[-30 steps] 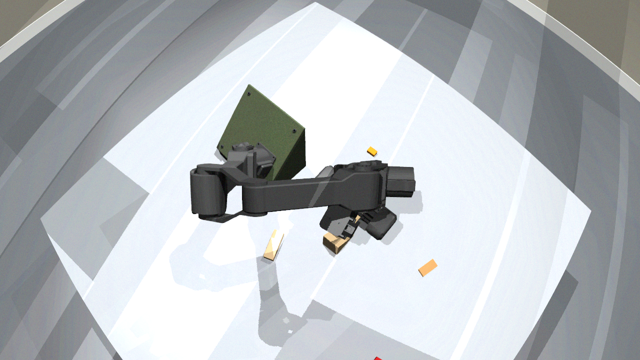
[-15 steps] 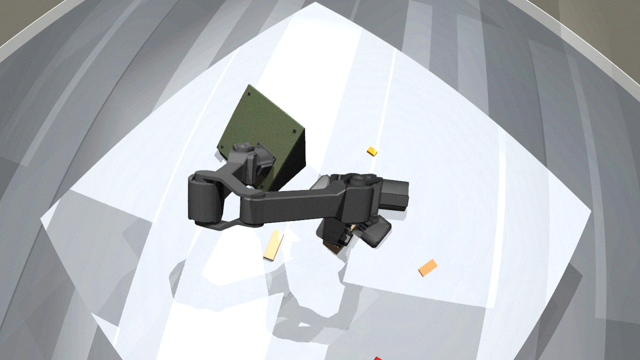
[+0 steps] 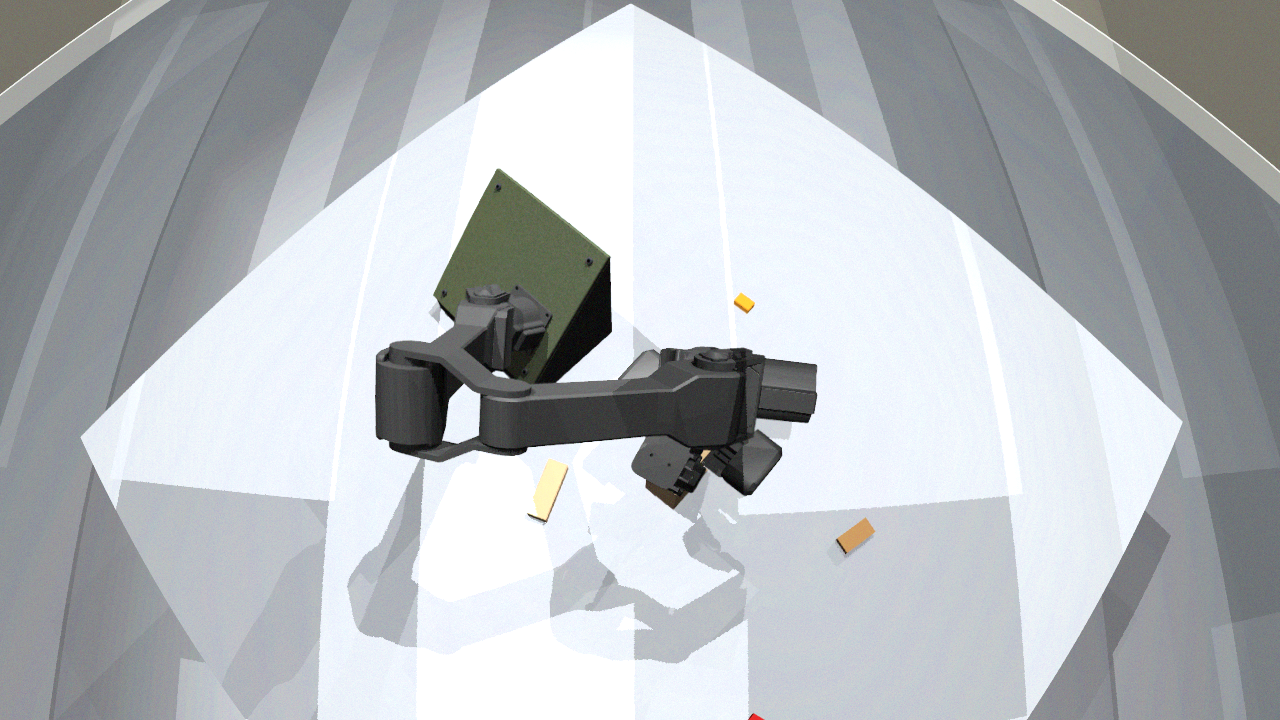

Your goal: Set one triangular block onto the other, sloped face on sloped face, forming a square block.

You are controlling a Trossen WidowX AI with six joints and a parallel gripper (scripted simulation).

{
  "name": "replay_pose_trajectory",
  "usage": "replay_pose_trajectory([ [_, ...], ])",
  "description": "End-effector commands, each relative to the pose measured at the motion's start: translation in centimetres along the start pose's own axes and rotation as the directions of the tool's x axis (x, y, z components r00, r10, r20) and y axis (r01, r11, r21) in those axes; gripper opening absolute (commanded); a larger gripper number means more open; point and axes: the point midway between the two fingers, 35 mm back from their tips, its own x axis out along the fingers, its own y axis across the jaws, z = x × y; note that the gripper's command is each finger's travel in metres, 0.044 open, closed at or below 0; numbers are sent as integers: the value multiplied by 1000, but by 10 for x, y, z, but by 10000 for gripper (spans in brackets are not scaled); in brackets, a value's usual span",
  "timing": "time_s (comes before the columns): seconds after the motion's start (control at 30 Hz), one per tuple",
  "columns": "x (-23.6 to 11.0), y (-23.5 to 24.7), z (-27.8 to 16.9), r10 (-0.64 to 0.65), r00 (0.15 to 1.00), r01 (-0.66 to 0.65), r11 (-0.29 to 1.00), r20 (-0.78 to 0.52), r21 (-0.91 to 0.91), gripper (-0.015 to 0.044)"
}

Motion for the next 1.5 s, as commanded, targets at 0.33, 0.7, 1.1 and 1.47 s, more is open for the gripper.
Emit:
replay_pose_trajectory([
  [0.33, 3, 0, 2, 3, 1000, -3, 1000, 3, -5, 0],
  [0.7, 10, 1, 5, 4, 1000, -4, 1000, 4, -5, 0],
  [1.1, 17, 1, 8, 4, 1000, -4, 1000, 5, -5, 0],
  [1.47, 22, 1, 11, 4, 1000, -4, 1000, 6, -6, 0],
])
